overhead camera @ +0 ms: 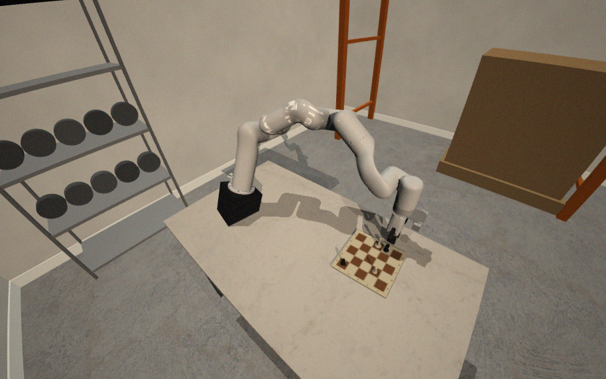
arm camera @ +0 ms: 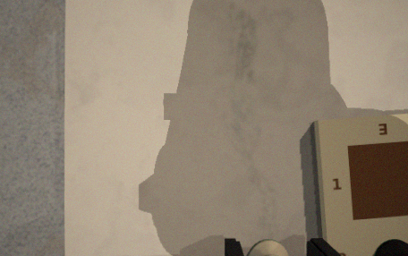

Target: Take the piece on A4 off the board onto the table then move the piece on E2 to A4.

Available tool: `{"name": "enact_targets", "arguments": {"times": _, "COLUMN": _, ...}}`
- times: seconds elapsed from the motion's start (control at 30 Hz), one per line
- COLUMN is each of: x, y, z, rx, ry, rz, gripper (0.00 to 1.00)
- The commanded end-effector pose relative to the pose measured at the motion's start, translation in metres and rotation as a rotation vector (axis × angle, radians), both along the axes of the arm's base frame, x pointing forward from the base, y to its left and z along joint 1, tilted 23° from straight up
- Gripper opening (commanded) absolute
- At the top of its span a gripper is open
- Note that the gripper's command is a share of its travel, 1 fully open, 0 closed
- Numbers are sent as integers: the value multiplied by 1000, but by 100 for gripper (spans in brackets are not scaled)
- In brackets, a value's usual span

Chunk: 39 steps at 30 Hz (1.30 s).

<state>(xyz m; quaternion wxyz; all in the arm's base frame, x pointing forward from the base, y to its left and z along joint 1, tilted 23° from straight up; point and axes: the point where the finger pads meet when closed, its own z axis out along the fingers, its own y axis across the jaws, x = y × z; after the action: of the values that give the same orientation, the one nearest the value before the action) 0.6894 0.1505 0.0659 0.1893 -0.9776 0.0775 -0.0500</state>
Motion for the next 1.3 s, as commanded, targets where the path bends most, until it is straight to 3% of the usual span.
{"name": "enact_targets", "arguments": {"times": 0.0, "x": 2, "y": -1, "z": 3, "rx": 1, "ry": -5, "rz": -1, "gripper": 39}}
{"name": "enact_targets", "arguments": {"times": 0.5, "x": 1, "y": -3, "z": 9, "rx": 1, "ry": -5, "rz": -1, "gripper": 39}}
{"name": "enact_targets", "arguments": {"times": 0.77, "x": -2, "y": -12, "z": 31, "rx": 1, "ry": -5, "rz": -1, "gripper": 39}}
{"name": "enact_targets", "arguments": {"times": 1.07, "x": -9, "y": -29, "z": 75, "rx": 1, "ry": -5, "rz": -1, "gripper": 39}}
{"name": "enact_targets", "arguments": {"times": 1.27, "x": -10, "y": -33, "z": 86, "rx": 1, "ry": -5, "rz": -1, "gripper": 39}}
